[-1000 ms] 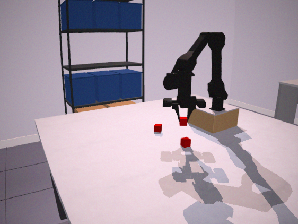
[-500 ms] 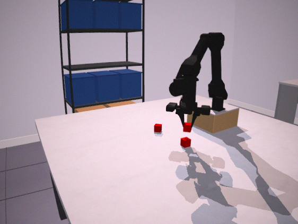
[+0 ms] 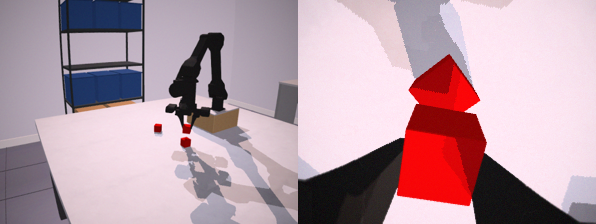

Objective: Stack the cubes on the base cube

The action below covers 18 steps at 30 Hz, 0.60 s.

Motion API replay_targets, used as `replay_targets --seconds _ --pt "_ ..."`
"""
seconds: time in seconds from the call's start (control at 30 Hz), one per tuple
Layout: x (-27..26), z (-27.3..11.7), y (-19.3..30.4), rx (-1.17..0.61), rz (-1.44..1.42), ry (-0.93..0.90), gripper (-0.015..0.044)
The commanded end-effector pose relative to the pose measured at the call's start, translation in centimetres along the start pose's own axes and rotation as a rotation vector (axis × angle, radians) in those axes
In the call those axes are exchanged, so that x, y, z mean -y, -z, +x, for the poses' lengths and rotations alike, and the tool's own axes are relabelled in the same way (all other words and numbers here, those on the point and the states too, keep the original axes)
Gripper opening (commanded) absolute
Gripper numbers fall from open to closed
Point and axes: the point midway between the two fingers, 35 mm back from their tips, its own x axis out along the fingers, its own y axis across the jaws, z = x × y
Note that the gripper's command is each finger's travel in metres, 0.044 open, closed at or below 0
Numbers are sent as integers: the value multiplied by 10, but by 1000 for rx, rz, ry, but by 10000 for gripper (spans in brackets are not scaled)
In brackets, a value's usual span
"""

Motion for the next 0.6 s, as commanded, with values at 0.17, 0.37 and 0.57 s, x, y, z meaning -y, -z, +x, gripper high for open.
replay_targets --seconds 0.17,0.37,0.57 --pt "-1 20 2 -7 7 3 105" --pt "-1 21 2 -7 7 3 105" --pt "-1 22 2 -7 4 3 105"
